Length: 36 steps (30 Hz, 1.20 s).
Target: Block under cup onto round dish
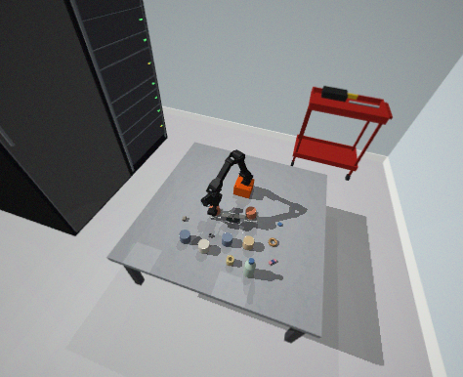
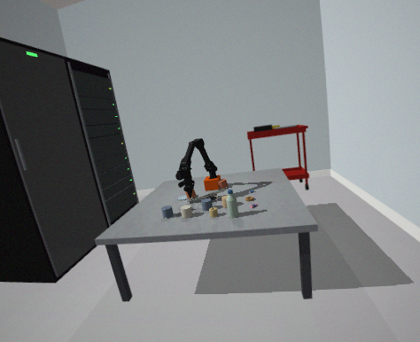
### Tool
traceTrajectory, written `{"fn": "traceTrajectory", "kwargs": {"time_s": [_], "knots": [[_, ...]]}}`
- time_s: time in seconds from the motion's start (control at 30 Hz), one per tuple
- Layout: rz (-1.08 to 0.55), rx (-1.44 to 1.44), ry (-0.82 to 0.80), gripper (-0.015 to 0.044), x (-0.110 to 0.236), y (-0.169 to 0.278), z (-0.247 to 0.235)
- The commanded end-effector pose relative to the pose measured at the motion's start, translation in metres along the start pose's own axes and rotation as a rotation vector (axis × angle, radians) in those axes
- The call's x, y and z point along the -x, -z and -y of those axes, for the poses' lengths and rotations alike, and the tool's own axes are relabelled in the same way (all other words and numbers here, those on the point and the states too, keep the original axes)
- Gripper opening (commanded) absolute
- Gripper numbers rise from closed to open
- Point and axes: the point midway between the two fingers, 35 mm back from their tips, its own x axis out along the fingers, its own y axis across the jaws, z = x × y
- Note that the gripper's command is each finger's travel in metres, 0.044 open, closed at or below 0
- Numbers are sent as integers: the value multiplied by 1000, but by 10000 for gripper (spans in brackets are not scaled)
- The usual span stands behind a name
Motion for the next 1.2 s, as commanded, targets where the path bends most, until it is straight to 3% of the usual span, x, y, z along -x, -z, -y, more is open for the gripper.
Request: {"fn": "traceTrajectory", "kwargs": {"time_s": [0.0,0.3,0.7,1.17], "knots": [[0,-5,5,387,-4,0,2],[0,-5,5,308,-4,0,2],[0,-5,5,0,6,-1,0],[0,-5,4,0,24,-2,-3]]}}
